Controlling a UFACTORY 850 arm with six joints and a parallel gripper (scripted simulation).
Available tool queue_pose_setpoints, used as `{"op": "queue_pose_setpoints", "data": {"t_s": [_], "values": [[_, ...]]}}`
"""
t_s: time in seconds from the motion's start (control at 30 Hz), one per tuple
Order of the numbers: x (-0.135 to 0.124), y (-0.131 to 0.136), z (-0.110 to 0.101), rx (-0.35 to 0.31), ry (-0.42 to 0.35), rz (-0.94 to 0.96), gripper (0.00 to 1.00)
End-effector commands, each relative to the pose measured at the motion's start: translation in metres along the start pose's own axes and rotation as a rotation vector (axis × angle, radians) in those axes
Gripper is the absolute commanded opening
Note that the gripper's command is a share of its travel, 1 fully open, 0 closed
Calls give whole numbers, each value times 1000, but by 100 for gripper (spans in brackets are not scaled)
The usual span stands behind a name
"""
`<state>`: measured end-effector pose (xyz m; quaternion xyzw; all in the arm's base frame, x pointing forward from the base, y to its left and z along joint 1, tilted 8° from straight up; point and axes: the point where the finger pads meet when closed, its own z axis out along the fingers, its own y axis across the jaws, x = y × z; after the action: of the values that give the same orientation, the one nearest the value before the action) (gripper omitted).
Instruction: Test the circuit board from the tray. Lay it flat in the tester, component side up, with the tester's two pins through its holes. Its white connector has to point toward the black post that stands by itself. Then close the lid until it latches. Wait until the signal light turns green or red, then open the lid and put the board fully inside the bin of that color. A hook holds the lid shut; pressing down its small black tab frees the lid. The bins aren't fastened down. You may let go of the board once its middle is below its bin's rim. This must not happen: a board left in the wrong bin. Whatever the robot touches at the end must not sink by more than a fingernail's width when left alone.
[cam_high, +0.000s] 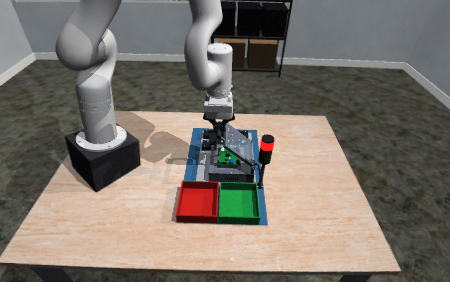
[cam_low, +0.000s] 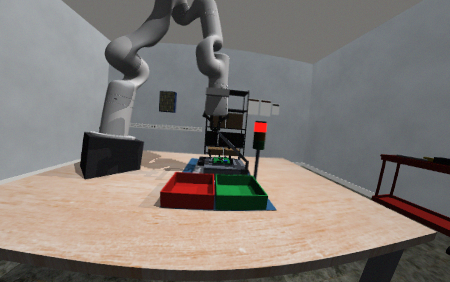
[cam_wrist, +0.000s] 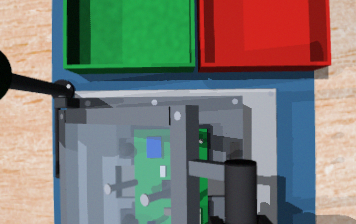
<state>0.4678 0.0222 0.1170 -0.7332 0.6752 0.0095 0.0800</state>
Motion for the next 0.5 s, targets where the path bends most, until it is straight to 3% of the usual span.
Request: {"op": "queue_pose_setpoints", "data": {"t_s": [0.0,0.17,0.2,0.47], "values": [[0,-3,-3,-11,12,2,0],[0,-3,-3,-11,12,2,0],[0,-3,-3,-11,12,2,28],[0,-3,-3,-11,12,2,28]]}}
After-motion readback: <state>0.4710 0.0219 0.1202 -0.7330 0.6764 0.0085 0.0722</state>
